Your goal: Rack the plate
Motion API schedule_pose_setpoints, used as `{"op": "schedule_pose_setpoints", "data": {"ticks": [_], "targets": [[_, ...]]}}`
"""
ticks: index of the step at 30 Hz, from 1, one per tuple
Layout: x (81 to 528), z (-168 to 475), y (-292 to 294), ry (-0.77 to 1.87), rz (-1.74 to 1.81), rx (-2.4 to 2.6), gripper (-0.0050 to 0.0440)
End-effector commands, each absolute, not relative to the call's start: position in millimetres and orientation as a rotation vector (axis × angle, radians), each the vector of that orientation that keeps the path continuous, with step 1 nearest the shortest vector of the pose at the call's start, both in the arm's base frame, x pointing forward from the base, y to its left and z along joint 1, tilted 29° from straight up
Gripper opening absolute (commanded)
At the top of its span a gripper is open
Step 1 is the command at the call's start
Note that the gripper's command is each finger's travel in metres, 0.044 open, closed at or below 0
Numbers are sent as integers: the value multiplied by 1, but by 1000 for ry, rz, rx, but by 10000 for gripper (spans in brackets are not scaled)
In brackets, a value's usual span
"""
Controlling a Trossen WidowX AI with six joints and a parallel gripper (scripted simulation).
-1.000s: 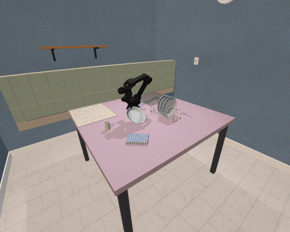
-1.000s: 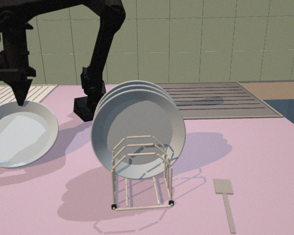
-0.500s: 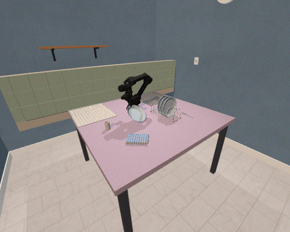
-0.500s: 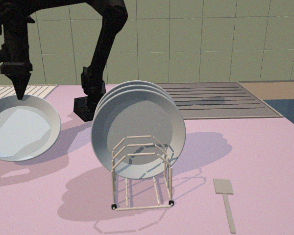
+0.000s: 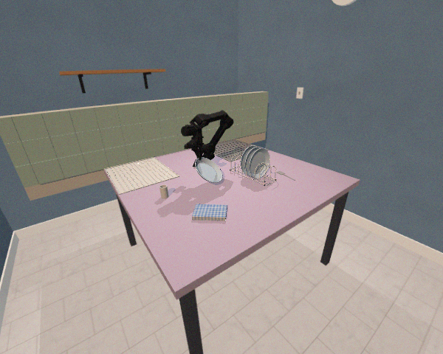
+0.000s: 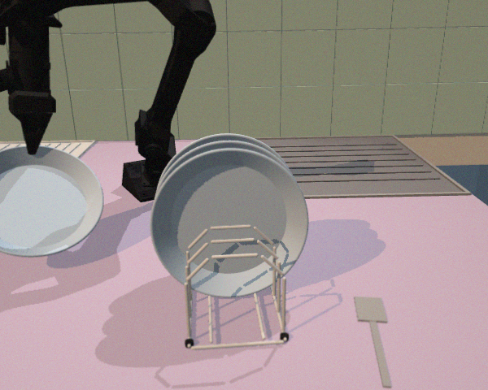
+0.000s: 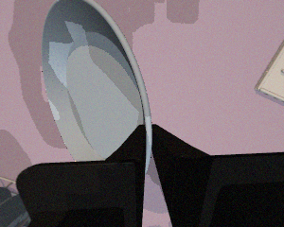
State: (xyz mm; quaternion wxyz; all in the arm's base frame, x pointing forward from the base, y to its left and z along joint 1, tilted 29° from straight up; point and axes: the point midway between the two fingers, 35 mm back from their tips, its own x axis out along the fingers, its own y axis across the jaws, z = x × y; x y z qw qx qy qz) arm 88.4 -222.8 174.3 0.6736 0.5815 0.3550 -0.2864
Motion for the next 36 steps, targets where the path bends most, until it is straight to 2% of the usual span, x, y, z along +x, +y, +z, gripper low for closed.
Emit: {"op": "schedule_pose_setpoints", "data": {"ticks": [1, 36], "targets": [[85, 185, -225, 784, -648, 1256, 0], [74, 205, -227, 787, -617, 1086, 0]]}}
